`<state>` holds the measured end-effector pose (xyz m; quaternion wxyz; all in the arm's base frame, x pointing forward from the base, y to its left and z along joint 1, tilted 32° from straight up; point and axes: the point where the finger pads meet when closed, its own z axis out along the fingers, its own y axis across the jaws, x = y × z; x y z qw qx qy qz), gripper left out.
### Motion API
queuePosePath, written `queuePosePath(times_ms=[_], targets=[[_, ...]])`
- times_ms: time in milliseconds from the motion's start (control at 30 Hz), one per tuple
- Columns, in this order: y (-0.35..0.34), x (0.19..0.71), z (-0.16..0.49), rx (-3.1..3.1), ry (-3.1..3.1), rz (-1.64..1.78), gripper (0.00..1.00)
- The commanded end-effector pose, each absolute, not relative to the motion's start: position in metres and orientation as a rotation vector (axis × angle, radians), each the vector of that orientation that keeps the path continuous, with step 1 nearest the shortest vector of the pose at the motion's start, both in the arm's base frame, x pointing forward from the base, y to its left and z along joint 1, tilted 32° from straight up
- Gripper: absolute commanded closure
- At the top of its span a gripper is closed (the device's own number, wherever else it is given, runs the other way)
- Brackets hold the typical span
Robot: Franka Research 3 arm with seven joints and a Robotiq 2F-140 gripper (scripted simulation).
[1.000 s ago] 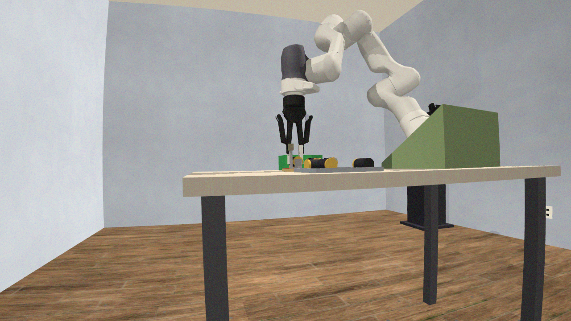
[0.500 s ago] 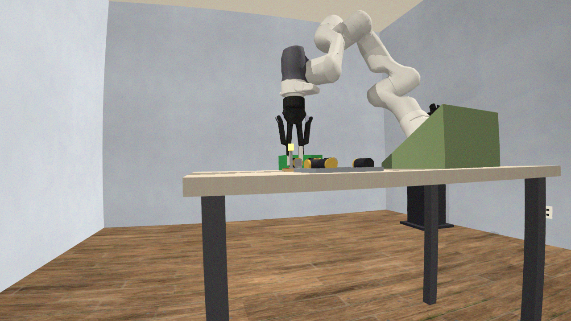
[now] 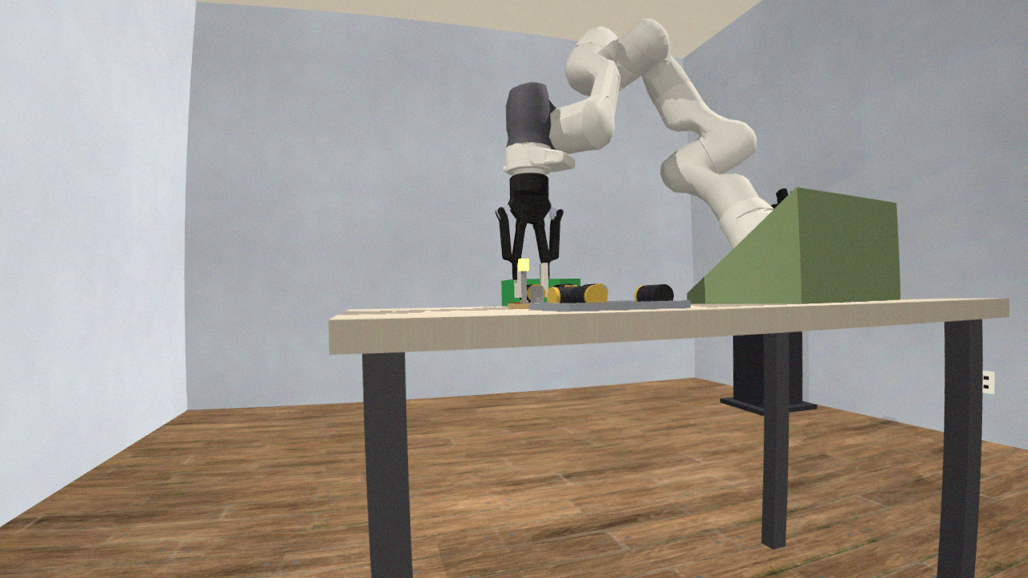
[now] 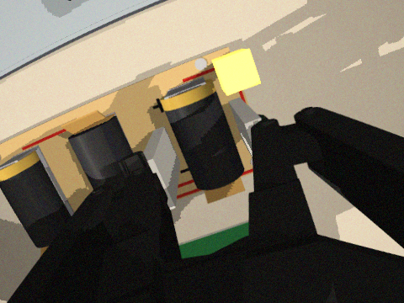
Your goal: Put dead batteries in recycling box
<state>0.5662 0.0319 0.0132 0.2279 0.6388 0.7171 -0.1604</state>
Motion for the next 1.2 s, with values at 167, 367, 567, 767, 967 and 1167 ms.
queuePosePath(times_ms=[167,367,567,767,967,1167], targets=[[0.032,0.568,0.013,1.758,1.976,-0.437,0.71],[0.033,0.567,0.015,1.758,1.976,-0.437,0.71],[0.038,0.566,0.023,1.758,1.976,-0.437,0.71],[0.052,0.563,0.046,1.758,1.976,-0.437,0.71],[0.064,0.56,0.065,1.758,1.976,-0.437,0.71],[0.066,0.56,0.068,1.758,1.976,-0.437,0.71]])
